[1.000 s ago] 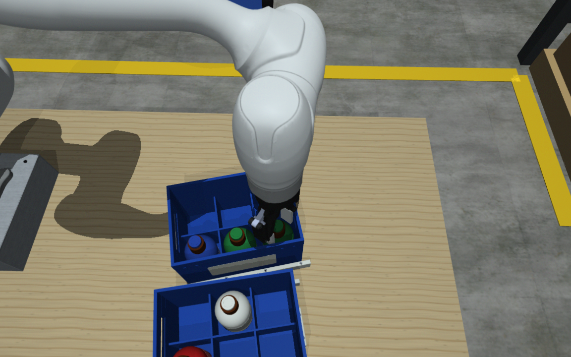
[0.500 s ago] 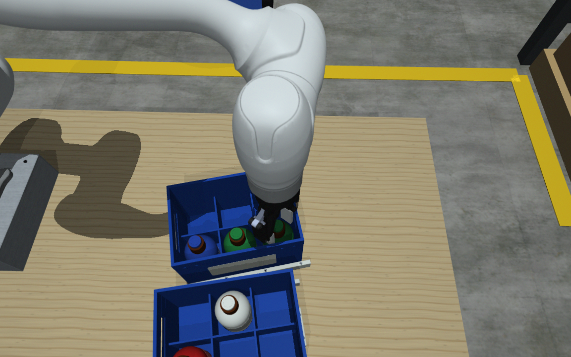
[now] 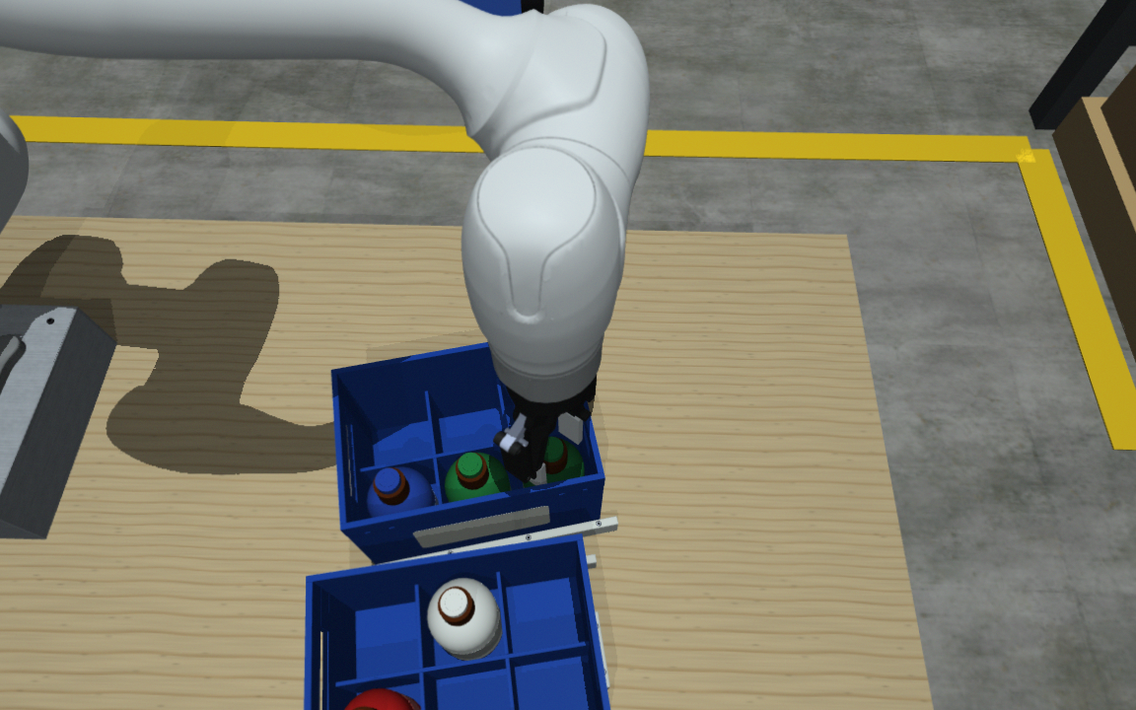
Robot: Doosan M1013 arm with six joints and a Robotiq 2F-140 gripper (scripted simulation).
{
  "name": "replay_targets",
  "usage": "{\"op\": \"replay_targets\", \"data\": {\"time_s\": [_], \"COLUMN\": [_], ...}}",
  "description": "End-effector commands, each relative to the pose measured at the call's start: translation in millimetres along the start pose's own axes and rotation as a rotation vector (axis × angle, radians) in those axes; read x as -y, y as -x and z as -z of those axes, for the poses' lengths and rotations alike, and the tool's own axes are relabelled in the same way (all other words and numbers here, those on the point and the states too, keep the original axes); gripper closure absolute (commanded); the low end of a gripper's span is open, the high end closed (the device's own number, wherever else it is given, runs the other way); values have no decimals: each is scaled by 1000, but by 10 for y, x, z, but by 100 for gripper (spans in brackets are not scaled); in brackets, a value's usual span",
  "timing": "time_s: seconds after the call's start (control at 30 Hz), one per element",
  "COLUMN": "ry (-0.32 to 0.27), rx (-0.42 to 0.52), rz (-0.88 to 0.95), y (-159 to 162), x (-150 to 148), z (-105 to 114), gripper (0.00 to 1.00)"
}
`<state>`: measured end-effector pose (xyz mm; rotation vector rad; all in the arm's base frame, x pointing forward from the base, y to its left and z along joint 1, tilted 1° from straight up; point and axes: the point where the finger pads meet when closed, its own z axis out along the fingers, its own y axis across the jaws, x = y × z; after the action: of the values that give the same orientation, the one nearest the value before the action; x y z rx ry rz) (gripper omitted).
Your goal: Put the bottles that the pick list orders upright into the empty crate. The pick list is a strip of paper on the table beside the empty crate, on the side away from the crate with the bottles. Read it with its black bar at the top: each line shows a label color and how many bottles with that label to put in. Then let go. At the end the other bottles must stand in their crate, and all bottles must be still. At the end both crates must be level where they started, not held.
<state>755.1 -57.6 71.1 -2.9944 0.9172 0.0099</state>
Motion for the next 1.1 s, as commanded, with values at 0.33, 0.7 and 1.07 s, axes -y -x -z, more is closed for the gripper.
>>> {"op": "replay_targets", "data": {"time_s": [0.33, 0.7, 1.07], "ry": [0, 0, 0], "rx": [0, 0, 0], "rz": [0, 0, 0], "y": [0, 0, 0], "x": [0, 0, 0], "z": [270, 510, 804], "gripper": [62, 62, 62]}}
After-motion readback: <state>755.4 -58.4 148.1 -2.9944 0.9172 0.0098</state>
